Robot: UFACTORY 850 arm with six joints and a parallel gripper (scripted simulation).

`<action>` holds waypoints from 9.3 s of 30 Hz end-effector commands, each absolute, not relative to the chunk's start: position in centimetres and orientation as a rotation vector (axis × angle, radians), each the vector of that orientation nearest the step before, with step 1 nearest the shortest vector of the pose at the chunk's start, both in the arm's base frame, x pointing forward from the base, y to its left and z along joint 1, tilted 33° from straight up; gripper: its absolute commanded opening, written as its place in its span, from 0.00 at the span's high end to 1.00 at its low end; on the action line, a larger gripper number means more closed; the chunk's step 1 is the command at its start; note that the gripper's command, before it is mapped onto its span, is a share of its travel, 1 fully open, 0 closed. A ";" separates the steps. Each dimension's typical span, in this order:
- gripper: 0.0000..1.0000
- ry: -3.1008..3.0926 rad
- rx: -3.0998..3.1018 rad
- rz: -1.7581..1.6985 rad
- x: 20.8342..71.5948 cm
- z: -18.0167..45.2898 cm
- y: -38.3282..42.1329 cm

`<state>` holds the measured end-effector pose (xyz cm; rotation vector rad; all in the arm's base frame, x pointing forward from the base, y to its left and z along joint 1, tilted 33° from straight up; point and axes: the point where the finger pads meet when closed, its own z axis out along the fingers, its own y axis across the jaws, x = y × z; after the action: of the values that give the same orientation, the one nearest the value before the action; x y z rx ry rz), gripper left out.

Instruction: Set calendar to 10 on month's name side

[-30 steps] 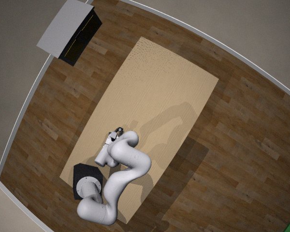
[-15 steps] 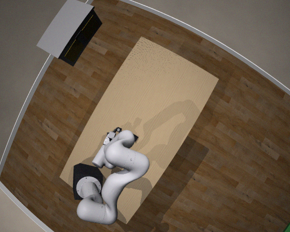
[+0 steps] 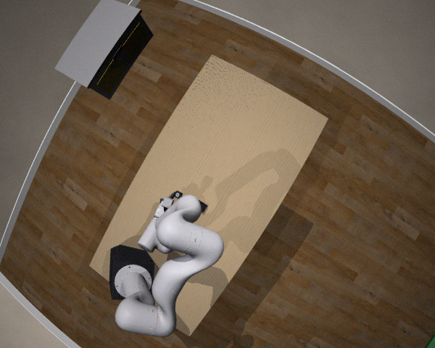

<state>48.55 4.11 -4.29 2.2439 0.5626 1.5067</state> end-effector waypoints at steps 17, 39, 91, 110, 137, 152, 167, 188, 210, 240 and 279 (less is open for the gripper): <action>0.71 0.483 2.387 1.191 48.8 -3.8 4.4; 0.71 0.389 2.493 0.826 49.2 -3.5 4.4; 0.71 0.210 2.589 0.174 50.1 -3.2 4.9; 0.71 0.122 2.582 -0.139 50.3 -3.2 4.9; 0.71 0.023 2.538 -0.488 51.1 -3.4 5.0; 0.71 0.023 2.538 -0.488 51.1 -3.4 5.0; 0.71 0.023 2.538 -0.488 51.4 -4.4 4.4; 0.71 0.023 2.538 -0.488 52.2 -7.1 2.9; 0.71 0.023 2.538 -0.488 52.7 -8.7 2.0; 0.71 0.023 2.538 -0.488 52.7 -8.7 2.0; 0.71 0.023 2.538 -0.488 52.9 -9.2 1.7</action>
<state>52.80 1.69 -9.23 2.5378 0.0231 -0.4895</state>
